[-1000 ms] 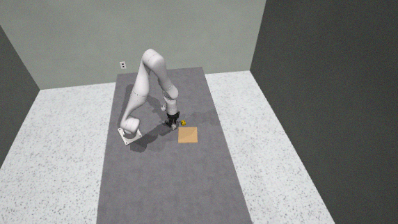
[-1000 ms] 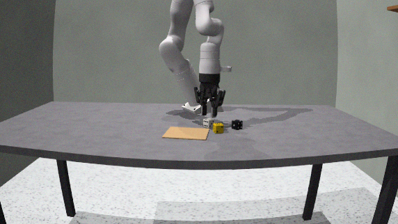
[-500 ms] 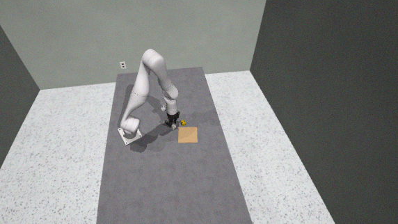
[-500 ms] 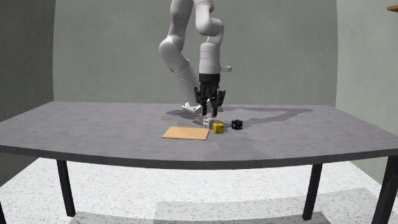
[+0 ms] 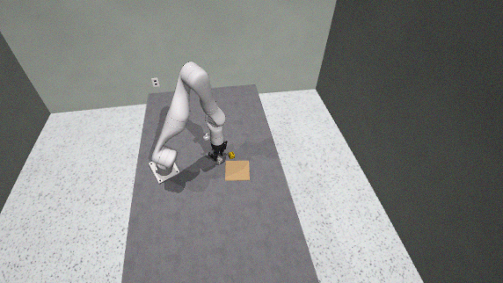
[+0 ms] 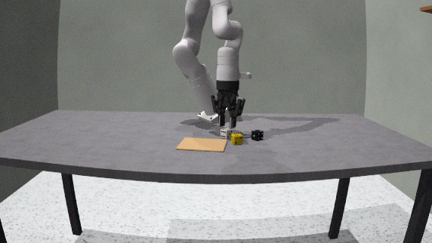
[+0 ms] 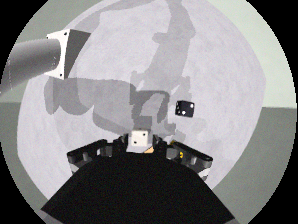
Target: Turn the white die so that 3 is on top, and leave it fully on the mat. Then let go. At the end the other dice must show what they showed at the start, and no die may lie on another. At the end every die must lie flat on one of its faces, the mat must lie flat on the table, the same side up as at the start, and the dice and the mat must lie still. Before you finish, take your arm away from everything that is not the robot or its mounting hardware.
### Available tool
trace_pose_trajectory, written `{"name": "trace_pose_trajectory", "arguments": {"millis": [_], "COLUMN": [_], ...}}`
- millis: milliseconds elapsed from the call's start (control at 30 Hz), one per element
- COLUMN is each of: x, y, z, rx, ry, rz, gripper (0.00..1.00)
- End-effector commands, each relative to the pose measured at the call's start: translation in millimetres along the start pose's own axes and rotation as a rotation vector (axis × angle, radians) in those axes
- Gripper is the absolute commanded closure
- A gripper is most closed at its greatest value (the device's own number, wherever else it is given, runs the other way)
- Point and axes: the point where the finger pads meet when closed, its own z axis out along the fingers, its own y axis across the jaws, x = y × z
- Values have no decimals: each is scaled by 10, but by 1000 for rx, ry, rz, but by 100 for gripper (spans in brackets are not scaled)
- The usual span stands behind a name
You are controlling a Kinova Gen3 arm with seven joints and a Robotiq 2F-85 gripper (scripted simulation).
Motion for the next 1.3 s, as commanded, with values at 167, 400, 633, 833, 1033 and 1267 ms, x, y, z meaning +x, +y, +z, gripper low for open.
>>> {"name": "trace_pose_trajectory", "arguments": {"millis": [167, 400, 633, 833, 1033, 1267], "x": [-6, -6, -6, -6, -6, -6], "y": [-15, -15, -16, -16, -16, -16], "z": [151, 257, 332, 335, 335, 335], "rx": [5, 5, 5, 5, 5, 5], "ry": [-1, -1, -1, -1, -1, -1], "rz": [1, 1, 1, 1, 1, 1], "gripper": [54, 54, 54, 54, 54, 54]}}
